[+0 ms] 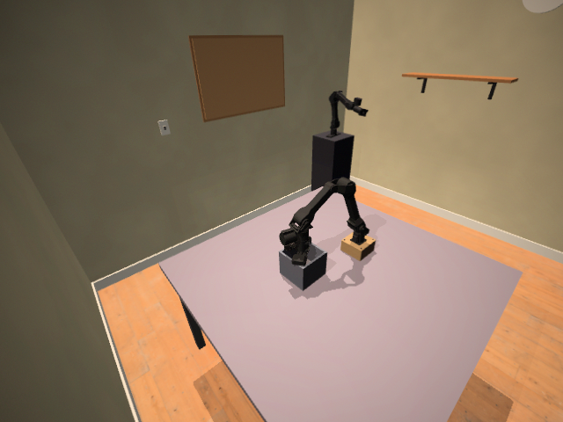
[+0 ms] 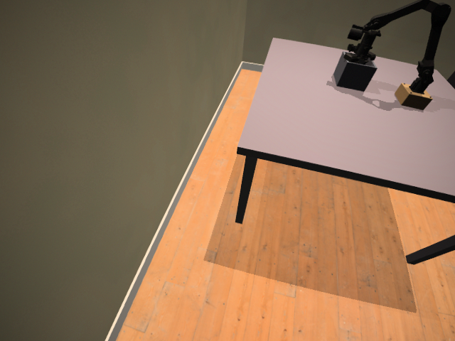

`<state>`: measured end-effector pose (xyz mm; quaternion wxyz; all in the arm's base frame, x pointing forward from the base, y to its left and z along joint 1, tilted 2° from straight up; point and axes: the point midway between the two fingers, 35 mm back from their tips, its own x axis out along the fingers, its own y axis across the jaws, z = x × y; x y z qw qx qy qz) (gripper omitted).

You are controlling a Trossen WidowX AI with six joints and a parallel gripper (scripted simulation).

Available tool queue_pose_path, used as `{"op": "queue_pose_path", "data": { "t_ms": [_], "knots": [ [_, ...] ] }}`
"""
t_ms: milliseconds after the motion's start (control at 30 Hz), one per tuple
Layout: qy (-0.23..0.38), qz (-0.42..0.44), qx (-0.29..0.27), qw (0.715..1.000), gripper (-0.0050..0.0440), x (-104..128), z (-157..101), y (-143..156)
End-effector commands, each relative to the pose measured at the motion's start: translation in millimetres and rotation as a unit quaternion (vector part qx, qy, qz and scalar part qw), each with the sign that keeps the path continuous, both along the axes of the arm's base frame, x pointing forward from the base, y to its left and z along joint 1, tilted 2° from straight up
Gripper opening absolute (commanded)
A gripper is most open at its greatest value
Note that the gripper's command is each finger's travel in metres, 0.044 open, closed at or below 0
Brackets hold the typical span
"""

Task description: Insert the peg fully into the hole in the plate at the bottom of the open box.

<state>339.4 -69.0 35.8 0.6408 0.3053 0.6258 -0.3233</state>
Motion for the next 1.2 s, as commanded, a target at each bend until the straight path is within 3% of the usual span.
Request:
{"op": "queue_pose_path", "data": {
  "t_ms": [0,700,833,900,1167],
  "knots": [
    [-0.001,0.000,0.000,1.000,0.0150,1.1,5.7,0.0],
    [-0.002,0.001,0.000,1.000,0.0150,-0.2,77.1,2.3],
    [-0.002,0.001,0.000,1.000,0.0246,-0.4,80.4,2.2],
    [-0.002,0.001,0.000,1.000,0.0246,-0.4,80.4,2.2],
    [-0.002,0.001,0.000,1.000,0.0438,-0.6,83.7,2.1]
  ]
}}
